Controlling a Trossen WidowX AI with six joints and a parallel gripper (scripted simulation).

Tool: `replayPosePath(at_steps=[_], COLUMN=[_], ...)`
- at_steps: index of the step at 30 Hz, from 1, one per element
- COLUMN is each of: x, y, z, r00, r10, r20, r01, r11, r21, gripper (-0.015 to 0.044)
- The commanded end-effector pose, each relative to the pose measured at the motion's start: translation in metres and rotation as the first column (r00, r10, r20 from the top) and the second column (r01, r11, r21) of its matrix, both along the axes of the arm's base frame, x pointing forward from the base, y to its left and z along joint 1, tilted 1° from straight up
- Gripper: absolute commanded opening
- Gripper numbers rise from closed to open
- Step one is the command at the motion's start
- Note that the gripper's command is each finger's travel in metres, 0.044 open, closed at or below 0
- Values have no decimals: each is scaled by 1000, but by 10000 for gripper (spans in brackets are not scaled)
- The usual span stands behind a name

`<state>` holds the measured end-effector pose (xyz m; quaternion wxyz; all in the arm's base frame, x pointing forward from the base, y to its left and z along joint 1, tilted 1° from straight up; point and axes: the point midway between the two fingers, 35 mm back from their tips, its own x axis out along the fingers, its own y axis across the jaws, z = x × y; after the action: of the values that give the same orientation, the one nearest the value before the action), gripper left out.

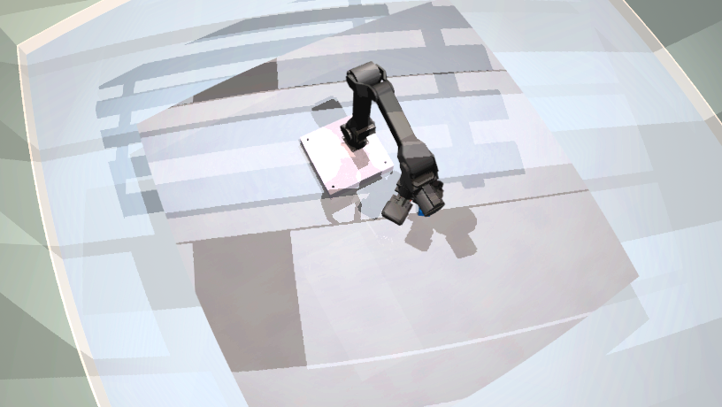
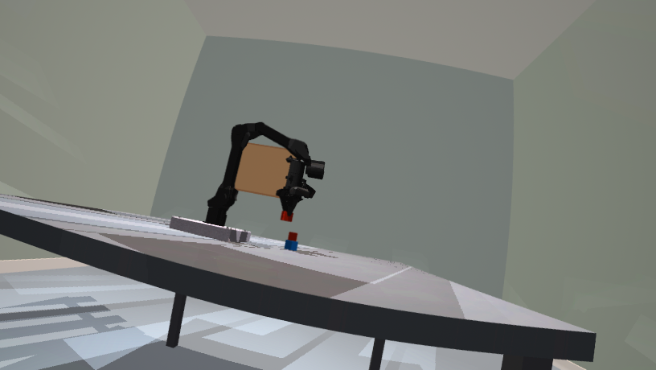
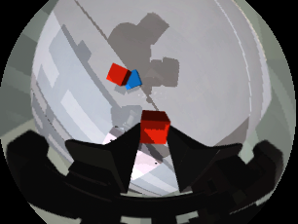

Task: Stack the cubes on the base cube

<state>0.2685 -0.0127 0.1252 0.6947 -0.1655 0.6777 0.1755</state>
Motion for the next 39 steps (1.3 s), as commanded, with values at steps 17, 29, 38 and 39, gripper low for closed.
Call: replayPosePath(at_steps=[17, 29, 38, 39], x=[13, 19, 23, 24], y=[15, 25, 33, 34], z=[-1, -2, -3, -3], r00=[797, 512, 247, 215], r10=[-604, -859, -969, -976], r20=[-11, -23, -32, -33], r01=[604, 859, 969, 977], r11=[797, 512, 246, 215], r21=[8, 10, 8, 8], gripper=[105, 105, 105, 105])
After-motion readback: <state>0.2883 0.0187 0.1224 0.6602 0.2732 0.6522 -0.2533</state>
